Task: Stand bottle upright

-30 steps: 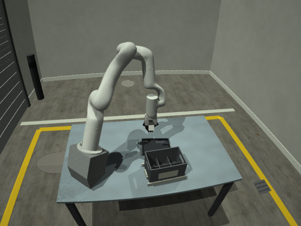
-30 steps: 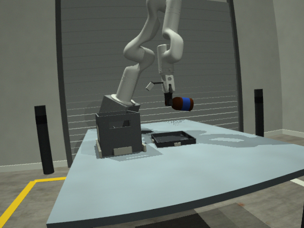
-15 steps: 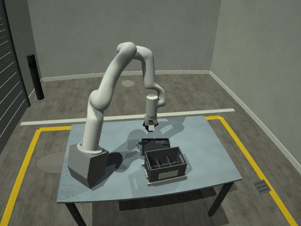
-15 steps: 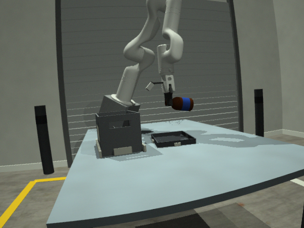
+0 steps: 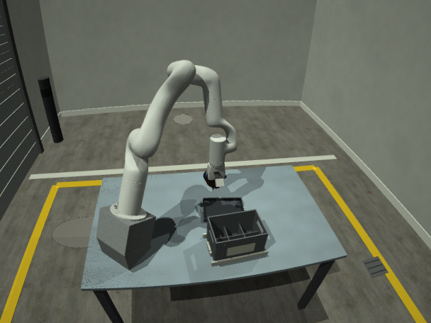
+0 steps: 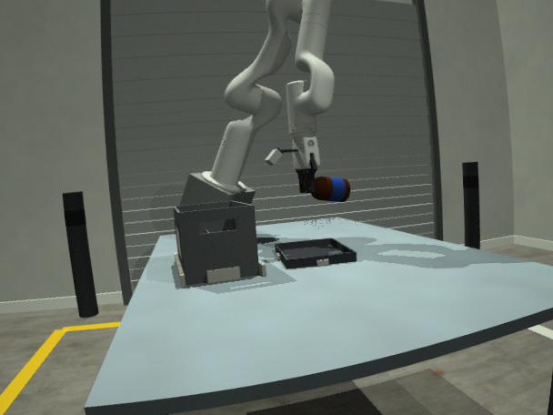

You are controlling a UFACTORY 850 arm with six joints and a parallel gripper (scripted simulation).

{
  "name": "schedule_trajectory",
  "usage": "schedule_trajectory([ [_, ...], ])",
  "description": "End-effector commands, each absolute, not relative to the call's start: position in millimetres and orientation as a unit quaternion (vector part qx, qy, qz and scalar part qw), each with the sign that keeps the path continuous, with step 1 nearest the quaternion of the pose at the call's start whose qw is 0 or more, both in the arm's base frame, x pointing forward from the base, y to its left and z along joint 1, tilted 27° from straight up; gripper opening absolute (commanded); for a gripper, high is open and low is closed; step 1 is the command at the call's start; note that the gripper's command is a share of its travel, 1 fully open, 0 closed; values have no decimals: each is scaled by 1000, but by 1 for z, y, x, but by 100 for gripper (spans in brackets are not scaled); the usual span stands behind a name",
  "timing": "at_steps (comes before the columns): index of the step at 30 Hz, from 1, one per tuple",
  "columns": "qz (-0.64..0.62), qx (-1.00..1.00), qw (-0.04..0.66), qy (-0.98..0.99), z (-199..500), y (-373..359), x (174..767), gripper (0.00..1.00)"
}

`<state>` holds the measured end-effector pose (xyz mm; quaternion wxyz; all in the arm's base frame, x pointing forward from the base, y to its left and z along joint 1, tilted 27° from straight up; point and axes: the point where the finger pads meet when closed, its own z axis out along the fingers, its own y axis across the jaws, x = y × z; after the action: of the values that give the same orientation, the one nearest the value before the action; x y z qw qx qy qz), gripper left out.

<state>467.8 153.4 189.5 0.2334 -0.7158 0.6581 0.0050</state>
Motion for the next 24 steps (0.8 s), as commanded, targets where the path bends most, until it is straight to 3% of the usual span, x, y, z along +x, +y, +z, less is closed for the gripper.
schedule_trajectory([
  [1, -3, -732, 236, 639, 190, 153, 468, 0],
  [24, -9, -750, 236, 618, 190, 153, 468, 0],
])
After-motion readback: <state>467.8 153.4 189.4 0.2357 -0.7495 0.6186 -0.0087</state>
